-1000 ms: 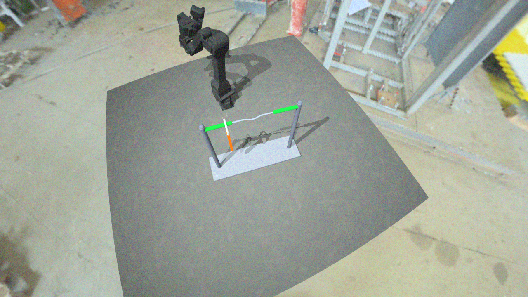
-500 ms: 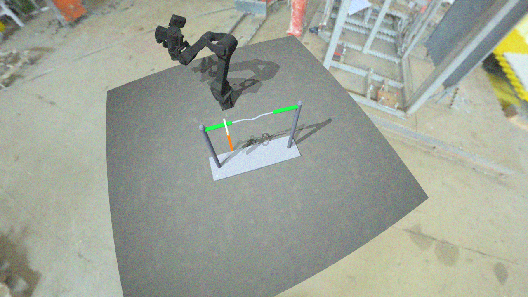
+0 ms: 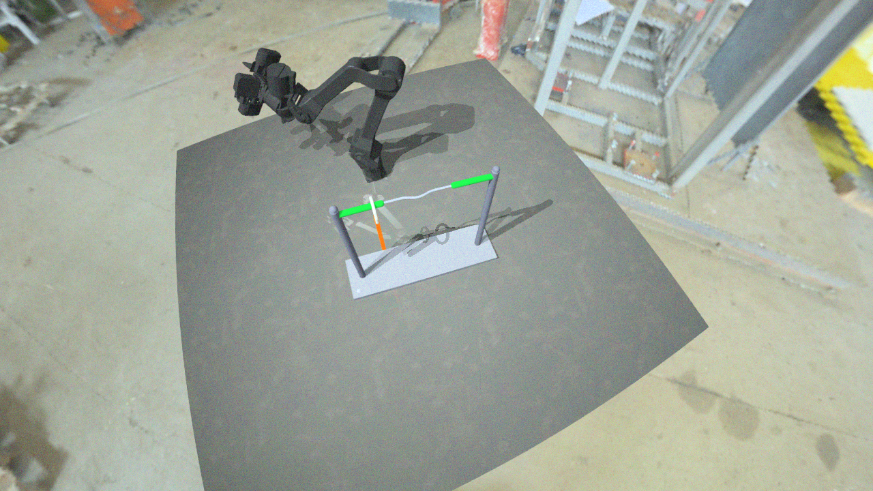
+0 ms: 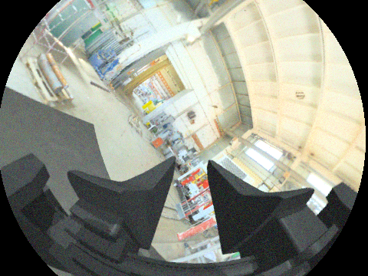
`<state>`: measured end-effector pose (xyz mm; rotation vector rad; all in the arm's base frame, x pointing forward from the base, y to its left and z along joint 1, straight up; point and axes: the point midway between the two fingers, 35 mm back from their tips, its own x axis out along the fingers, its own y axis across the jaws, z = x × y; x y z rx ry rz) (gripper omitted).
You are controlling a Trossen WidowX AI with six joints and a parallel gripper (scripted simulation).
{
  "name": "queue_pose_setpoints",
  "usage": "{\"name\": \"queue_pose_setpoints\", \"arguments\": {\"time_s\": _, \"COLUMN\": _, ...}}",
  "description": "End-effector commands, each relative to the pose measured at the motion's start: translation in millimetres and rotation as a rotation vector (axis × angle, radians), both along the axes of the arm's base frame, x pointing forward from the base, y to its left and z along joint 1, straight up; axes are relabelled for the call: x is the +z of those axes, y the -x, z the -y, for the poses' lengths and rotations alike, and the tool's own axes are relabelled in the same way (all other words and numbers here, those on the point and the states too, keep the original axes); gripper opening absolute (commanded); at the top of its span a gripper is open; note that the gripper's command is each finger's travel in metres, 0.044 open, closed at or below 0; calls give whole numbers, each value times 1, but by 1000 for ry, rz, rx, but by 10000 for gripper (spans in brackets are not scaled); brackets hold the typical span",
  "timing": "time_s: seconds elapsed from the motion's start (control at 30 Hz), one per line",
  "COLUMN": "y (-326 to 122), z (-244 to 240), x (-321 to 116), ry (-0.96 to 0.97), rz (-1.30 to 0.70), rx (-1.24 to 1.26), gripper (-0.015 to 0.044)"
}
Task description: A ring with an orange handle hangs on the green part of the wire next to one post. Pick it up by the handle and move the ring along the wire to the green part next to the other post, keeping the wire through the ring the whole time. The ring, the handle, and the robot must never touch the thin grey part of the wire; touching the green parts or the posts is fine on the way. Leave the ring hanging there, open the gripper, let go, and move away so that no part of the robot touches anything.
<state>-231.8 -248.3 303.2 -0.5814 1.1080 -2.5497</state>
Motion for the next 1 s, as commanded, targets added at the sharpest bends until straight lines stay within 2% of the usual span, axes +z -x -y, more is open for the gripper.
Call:
{"name": "queue_pose_setpoints", "arguments": {"time_s": 0.0, "y": -36, "z": 24, "x": -7, "ry": 18, "rz": 30, "rx": 184, "gripper": 160}}
{"name": "queue_pose_setpoints", "arguments": {"time_s": 0.5, "y": -177, "z": 71, "x": -31, "ry": 38, "rz": 176, "rx": 805, "gripper": 160}}
{"name": "queue_pose_setpoints", "arguments": {"time_s": 0.97, "y": -315, "z": 50, "x": -62, "ry": -27, "rz": 401, "rx": 1371, "gripper": 160}}
